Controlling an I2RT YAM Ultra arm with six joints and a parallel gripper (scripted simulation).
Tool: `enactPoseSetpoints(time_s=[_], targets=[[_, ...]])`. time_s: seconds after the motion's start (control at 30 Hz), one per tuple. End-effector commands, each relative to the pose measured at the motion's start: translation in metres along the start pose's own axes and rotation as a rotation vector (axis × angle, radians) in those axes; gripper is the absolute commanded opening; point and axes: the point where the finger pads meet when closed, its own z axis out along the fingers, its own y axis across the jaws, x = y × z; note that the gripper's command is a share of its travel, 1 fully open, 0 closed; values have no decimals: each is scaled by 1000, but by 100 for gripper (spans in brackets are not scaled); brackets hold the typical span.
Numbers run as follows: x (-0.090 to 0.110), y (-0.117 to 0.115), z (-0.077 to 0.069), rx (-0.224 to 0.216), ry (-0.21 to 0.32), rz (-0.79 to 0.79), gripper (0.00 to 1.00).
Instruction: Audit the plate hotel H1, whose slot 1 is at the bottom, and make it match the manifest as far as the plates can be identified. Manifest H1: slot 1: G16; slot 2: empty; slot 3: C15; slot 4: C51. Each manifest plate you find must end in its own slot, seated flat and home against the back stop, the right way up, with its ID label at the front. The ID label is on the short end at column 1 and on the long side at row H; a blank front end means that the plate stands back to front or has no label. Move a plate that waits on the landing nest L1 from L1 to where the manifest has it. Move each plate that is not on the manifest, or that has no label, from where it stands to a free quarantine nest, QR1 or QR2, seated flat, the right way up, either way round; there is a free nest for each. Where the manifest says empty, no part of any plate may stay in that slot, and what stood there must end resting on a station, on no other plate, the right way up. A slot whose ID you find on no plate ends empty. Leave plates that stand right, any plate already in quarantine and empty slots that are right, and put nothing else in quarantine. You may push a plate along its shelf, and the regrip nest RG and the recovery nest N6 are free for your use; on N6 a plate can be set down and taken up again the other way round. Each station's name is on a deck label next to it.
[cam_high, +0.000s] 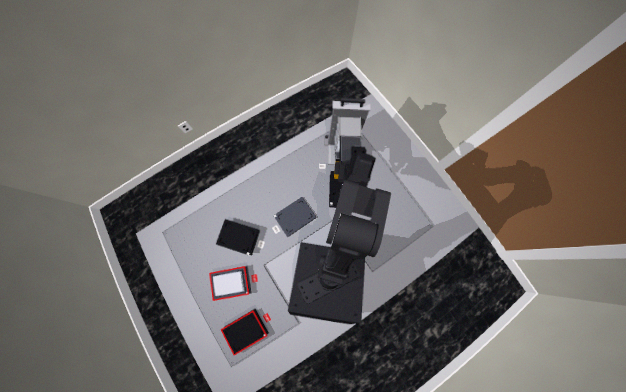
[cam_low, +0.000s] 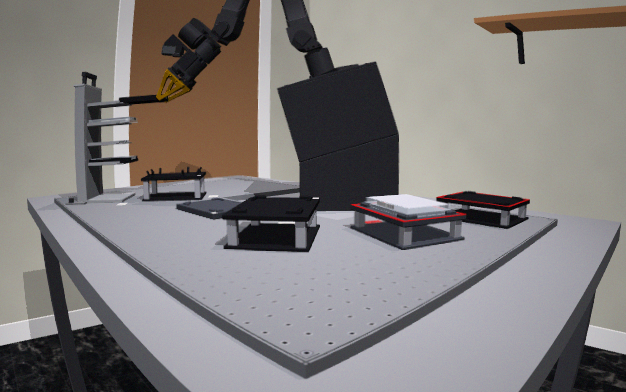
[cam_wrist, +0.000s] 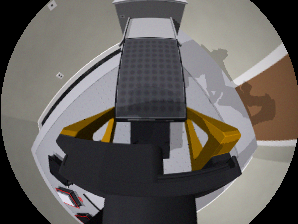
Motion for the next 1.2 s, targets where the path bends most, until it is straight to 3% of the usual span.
enactPoseSetpoints(time_s=[0.0, 1.17], targets=[[-4, 0, -4, -2, -18, -5, 86], [27, 0, -32, -2, -17, -5, 86]])
